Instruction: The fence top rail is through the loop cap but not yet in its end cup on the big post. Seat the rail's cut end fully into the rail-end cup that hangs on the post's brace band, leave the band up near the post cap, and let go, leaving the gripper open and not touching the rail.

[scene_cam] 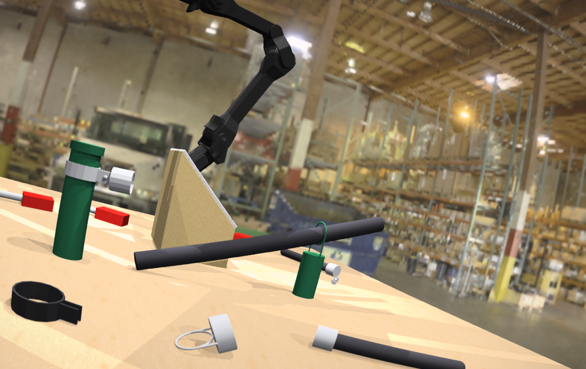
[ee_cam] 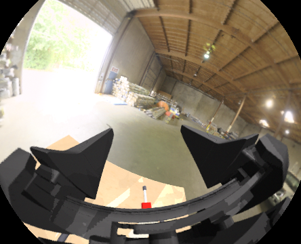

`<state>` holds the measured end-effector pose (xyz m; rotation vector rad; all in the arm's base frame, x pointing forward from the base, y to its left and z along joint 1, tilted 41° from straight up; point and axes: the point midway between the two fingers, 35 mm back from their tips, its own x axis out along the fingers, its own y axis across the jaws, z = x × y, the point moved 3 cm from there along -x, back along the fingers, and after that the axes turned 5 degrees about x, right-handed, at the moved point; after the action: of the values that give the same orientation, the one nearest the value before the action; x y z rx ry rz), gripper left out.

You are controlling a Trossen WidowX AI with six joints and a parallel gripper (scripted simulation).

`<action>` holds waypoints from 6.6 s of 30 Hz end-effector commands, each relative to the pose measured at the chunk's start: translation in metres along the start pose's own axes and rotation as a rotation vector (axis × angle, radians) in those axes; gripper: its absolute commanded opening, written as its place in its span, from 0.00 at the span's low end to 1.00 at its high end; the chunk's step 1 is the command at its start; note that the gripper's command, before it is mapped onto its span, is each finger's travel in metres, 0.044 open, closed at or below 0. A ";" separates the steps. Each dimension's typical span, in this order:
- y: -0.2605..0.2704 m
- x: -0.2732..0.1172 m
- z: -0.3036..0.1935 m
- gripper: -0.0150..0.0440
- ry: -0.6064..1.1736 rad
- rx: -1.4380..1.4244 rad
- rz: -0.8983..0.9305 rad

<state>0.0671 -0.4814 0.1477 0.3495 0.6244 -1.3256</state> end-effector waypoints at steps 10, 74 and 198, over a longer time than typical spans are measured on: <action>0.168 -0.063 -0.086 1.00 0.245 -0.177 0.590; 0.273 -0.085 -0.296 1.00 -0.272 -1.514 1.539; 0.302 -0.077 -0.351 0.25 -0.525 -1.585 1.664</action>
<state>0.2722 -0.1522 -0.1159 -0.7037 0.4854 0.8266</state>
